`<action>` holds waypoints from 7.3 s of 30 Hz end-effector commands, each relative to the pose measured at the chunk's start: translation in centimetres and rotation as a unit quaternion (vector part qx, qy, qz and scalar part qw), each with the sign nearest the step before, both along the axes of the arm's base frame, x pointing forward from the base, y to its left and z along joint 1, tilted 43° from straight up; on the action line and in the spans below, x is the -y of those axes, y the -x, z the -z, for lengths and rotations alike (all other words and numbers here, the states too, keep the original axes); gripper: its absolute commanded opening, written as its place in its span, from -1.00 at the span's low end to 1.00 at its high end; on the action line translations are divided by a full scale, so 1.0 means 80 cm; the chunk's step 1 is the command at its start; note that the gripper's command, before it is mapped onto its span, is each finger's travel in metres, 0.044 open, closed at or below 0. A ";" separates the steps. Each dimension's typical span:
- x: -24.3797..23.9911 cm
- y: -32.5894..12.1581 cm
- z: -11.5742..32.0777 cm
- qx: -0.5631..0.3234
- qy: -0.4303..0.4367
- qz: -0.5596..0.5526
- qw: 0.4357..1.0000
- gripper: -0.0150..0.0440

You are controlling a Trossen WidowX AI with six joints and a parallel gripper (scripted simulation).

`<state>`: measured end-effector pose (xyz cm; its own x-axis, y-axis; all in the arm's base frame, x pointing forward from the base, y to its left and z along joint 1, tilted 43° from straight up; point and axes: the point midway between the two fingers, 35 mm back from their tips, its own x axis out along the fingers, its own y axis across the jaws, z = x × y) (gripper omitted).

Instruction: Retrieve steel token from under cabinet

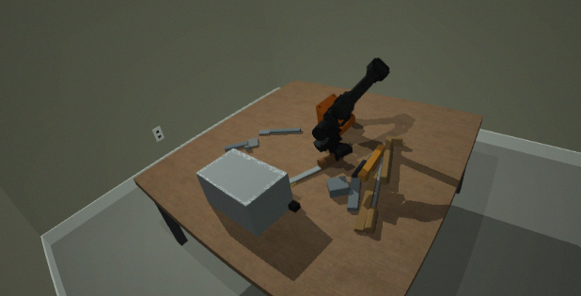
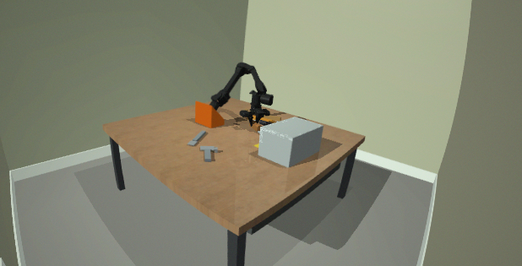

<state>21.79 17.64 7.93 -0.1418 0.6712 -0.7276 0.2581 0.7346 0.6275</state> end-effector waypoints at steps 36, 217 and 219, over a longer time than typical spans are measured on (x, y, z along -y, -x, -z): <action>0.005 0.003 -0.015 0.078 -0.016 -0.069 0.994 -0.49; 0.111 -0.038 0.090 0.297 -0.055 -0.308 0.902 -0.49; 0.113 -0.039 0.091 0.297 -0.055 -0.308 0.902 -0.49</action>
